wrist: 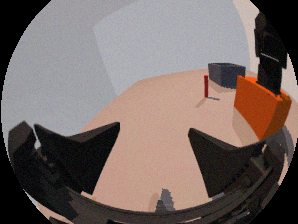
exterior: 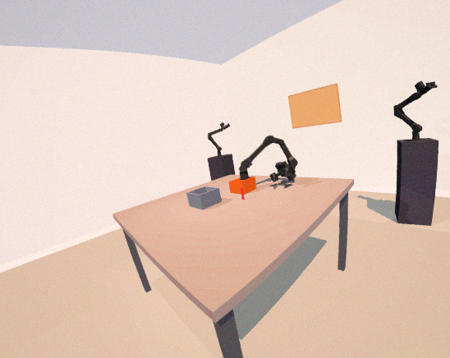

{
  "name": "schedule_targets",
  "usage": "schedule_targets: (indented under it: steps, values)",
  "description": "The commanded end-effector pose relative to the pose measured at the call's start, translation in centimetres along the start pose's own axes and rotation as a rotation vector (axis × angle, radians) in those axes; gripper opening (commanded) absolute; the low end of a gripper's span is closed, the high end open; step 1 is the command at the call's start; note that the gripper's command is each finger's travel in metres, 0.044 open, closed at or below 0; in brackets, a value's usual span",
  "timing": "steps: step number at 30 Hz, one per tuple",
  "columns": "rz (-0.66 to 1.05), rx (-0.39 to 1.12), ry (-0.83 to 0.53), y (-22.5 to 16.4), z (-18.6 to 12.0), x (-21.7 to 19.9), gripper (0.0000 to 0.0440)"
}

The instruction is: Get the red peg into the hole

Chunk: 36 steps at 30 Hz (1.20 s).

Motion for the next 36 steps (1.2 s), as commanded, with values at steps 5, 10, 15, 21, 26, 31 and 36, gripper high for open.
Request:
schedule_targets:
  steps: [5, 10, 15, 21, 26, 31, 36]
  values:
    - [-0.054, 0.037, -0.157, 1.7, 1.4, 2.4, 0.0433]
    - [-0.122, 0.106, -0.298, 3.7, 3.4, 4.6, 0.0427]
    - [-0.178, 0.212, -0.418, 6.1, 5.7, 6.9, 0.0415]
    - [-0.213, 0.374, -0.523, 9.6, 9.0, 9.6, 0.0403]
    - [-0.218, 0.505, -0.572, 13.1, 11.8, 11.2, 0.0390]
    - [-0.209, 0.618, -0.598, 16.9, 14.6, 12.1, 0.0373]
    - [-0.191, 0.710, -0.614, 20.6, 17.1, 12.0, 0.0355]
Point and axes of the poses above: the point midway between the two fingers, 35 mm back from their tips, its own z axis out along the fingers, its own x axis across the jaws, y = z × x, the point moved 10 cm from there along -z, back along the fingers, and after that the axes turned 6 degrees about z, right-handed, at the moved point
